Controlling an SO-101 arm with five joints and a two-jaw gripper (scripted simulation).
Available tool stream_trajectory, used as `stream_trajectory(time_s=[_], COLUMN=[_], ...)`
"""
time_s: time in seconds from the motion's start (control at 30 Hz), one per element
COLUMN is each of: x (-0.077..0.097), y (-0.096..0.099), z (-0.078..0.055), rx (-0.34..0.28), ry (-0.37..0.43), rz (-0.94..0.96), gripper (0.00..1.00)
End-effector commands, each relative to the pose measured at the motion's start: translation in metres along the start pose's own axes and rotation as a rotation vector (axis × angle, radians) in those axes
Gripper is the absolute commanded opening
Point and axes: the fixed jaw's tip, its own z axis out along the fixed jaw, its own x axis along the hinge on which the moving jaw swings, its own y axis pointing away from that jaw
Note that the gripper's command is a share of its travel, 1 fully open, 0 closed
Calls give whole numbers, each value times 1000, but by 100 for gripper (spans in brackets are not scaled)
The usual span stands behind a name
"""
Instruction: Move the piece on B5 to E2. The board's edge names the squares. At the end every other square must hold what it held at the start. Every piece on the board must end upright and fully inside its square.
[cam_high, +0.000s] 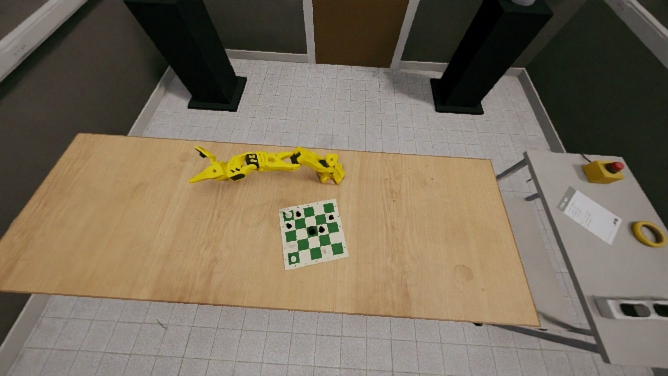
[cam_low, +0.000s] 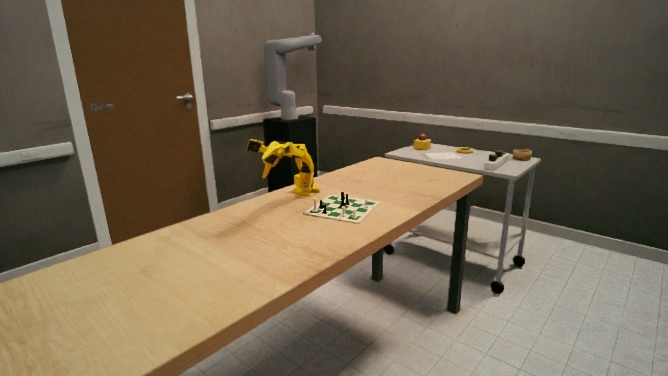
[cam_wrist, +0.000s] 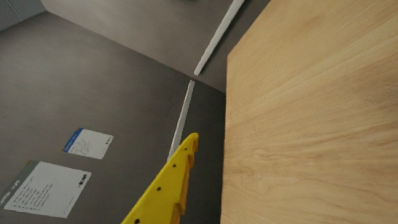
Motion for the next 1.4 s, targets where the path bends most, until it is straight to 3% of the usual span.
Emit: stream_trajectory(time_s=[0.0, 0.77, 0.9, 1.13, 1.17, 1.23, 1.27, 1.33, 1.37], x=[6, 28, 37, 42, 47, 47, 51, 51, 56], y=[7, 30, 37, 41, 44, 44, 46, 46, 49], z=[-6, -35, -49, -57, -66, -66, -75, -75, -84], rx=[-6, -3, -5, -7, -10, -10, -13, -13, -18], ry=[20, 115, 157, 179, 202, 202, 226, 226, 250], rz=[-27, -157, -214, -245, -278, -278, -311, -311, -346], gripper=[96, 90, 87, 86, 85, 85, 83, 83, 82])
